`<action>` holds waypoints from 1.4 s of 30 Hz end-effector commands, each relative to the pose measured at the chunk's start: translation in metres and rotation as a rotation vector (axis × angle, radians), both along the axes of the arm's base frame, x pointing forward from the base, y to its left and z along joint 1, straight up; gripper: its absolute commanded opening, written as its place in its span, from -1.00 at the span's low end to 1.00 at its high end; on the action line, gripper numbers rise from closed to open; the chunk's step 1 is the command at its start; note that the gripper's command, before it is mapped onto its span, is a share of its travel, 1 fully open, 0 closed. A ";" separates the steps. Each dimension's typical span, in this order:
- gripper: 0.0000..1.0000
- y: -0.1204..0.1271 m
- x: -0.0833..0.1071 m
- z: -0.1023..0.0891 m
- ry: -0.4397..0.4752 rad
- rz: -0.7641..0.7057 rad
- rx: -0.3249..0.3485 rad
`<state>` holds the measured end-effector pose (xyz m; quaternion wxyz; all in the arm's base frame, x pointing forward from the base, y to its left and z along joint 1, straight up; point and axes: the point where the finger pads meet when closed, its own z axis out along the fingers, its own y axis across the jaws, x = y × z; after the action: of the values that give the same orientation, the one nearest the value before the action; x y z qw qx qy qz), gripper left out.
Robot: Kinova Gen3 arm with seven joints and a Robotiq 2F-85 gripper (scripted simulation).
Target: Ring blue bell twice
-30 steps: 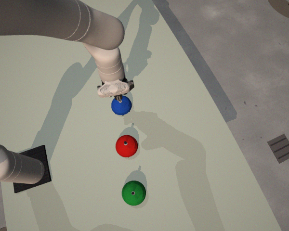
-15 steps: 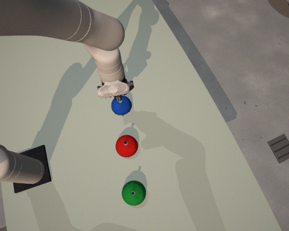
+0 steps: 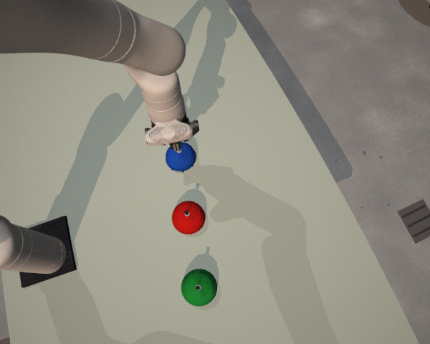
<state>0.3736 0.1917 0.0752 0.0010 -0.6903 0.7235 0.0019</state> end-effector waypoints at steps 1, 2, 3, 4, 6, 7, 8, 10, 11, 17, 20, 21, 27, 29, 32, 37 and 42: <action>-1.00 0.000 0.001 -0.001 -0.005 -0.004 0.001; -1.00 0.000 0.001 -0.001 -0.005 -0.004 0.001; -1.00 0.000 0.001 -0.001 -0.005 -0.004 0.001; -1.00 0.000 0.001 -0.001 -0.005 -0.004 0.001; -1.00 0.000 0.001 -0.001 -0.005 -0.004 0.001; -1.00 0.000 0.001 -0.001 -0.005 -0.004 0.001; -1.00 0.000 0.001 -0.001 -0.005 -0.004 0.001; -1.00 0.000 0.001 -0.001 -0.005 -0.004 0.001; -1.00 0.000 0.001 -0.001 -0.005 -0.004 0.001; -1.00 0.000 0.002 -0.006 -0.005 -0.004 0.001; -1.00 0.000 0.002 -0.007 -0.005 -0.004 0.001; -1.00 0.000 0.002 -0.007 -0.005 -0.004 0.001; -1.00 0.000 0.002 -0.007 -0.005 -0.004 0.001; -1.00 0.000 0.002 -0.007 -0.005 -0.004 0.001; -1.00 0.000 0.002 -0.007 -0.005 -0.004 0.001; -1.00 0.000 0.002 -0.007 -0.005 -0.004 0.001; -1.00 0.000 0.002 -0.007 -0.005 -0.004 0.001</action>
<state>0.3737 0.1918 0.0703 0.0013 -0.6891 0.7246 0.0020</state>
